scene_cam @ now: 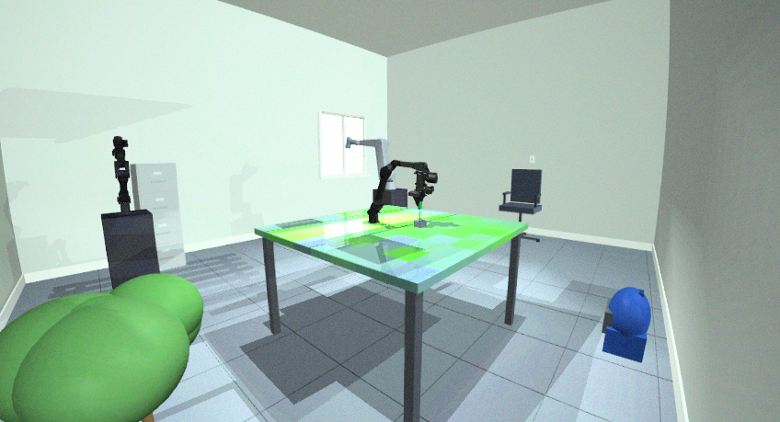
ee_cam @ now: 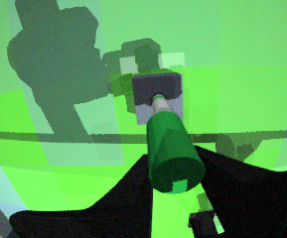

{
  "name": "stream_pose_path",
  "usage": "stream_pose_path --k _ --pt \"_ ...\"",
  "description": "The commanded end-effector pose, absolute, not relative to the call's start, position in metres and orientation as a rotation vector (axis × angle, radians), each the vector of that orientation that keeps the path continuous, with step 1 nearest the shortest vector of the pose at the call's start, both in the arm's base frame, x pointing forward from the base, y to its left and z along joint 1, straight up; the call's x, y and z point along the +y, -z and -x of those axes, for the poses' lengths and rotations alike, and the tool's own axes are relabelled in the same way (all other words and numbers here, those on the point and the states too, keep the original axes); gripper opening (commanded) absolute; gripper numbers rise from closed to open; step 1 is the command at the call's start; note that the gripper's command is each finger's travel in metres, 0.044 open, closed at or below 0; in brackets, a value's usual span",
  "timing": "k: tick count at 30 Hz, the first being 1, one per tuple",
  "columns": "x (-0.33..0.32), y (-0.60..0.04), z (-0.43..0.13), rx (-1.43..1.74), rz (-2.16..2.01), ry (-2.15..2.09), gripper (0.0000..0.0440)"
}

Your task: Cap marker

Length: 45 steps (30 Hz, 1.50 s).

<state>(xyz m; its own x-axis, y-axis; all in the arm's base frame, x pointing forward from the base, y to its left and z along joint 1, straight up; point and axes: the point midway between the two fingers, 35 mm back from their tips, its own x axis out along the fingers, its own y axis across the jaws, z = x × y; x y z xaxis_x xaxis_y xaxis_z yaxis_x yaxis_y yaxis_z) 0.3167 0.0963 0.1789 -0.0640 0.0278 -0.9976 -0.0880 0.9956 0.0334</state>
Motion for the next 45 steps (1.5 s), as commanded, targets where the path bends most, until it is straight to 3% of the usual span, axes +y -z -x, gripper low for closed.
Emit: stream_pose_path --k 1,22,24,45 --pt "0.098 -0.173 -0.316 1.644 0.038 -0.090 0.0000" --pt "0.094 -0.124 -0.319 1.697 0.043 -0.108 0.0000" --pt "0.093 -0.119 -0.318 1.705 0.050 -0.106 0.0052" --pt "0.091 -0.115 -0.297 1.778 0.046 -0.127 0.0172"
